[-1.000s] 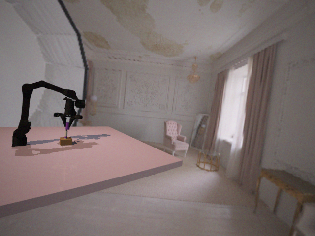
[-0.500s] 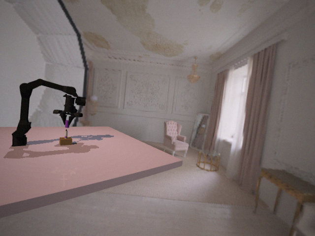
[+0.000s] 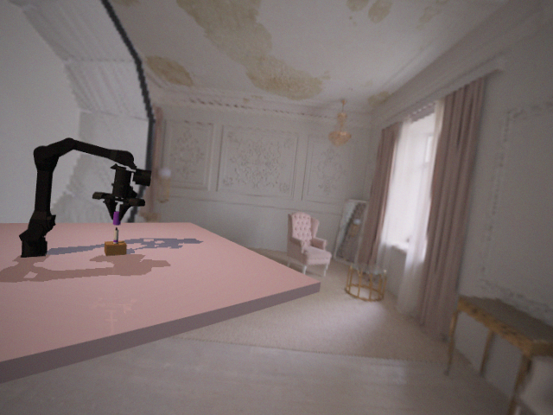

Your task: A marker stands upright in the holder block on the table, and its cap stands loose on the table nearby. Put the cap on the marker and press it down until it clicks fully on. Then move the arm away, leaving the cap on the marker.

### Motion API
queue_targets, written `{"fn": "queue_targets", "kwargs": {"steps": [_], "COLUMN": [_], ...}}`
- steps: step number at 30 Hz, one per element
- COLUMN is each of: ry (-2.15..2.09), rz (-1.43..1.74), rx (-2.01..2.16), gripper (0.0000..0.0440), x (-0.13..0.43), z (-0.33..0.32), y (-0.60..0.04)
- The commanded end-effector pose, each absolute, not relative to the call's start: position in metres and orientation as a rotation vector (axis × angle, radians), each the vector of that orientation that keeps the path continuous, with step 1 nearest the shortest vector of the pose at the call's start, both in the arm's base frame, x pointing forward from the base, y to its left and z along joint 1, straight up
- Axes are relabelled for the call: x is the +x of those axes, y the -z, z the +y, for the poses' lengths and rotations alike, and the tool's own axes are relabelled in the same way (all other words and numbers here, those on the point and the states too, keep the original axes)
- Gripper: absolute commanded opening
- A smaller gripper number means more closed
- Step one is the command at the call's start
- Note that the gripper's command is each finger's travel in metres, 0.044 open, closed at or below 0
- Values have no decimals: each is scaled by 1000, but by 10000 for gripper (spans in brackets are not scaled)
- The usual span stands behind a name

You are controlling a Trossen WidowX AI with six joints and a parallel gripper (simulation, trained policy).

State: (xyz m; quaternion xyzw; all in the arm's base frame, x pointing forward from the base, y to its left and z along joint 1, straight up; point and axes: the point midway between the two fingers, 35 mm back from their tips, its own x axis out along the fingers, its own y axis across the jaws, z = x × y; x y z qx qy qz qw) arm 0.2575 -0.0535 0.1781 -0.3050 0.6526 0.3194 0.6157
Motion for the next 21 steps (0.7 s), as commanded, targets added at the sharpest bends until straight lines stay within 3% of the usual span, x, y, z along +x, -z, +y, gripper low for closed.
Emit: {"fn": "queue_targets", "kwargs": {"steps": [1, 21], "ry": [-751, -816], "rz": [1514, 1547], "rx": [-684, -652], "gripper": [10, 0], "x": [257, 254], "z": [-55, -54], "y": [-172, -133]}}
